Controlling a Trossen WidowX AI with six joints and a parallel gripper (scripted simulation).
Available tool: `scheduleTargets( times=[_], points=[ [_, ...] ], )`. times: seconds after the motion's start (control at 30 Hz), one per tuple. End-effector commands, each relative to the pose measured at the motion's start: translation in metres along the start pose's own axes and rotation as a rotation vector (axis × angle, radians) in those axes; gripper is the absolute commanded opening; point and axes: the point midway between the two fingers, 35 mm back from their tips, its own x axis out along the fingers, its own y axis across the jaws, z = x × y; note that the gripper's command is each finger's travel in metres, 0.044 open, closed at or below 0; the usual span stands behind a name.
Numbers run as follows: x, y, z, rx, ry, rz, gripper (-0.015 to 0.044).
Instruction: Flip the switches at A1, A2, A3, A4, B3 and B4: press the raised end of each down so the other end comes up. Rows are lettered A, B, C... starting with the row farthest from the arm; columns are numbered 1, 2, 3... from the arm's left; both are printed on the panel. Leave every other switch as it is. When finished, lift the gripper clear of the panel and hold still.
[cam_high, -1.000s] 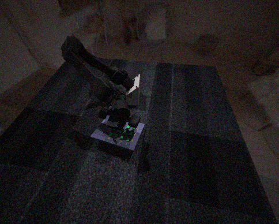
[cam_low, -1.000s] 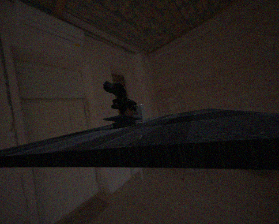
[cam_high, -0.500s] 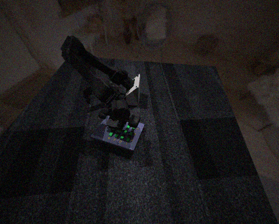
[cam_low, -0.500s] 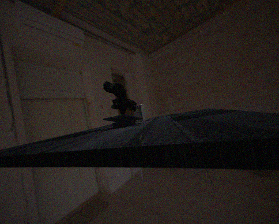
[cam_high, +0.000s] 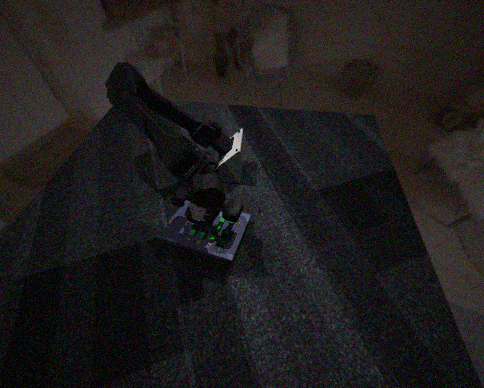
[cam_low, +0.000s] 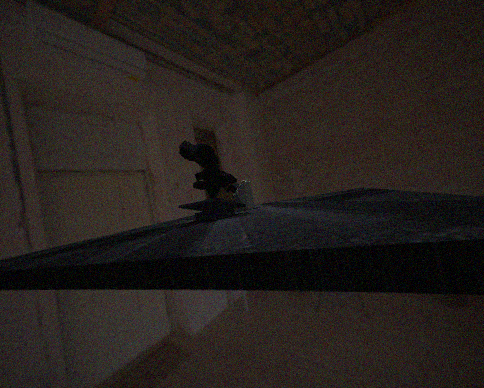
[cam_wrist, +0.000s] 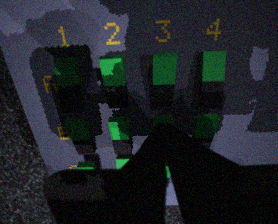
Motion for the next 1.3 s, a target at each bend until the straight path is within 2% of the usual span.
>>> scheduleTargets(
  times=[0.0, 0.8, 0.87, 1.0, 1.27],
  points=[
    [0.001, 0.000, 0.000, -0.002, -0.002, -0.003, 0.0000],
    [0.004, 0.000, 0.000, -0.002, -0.002, -0.003, 0.0000],
    [-0.007, 0.001, 0.000, 0.000, -0.004, 0.001, 0.0000],
    [-0.058, 0.001, -0.002, -0.003, -0.025, 0.000, 0.0000],
    [-0.061, -0.015, -0.002, -0.004, -0.026, -0.001, 0.0000]
  ],
)
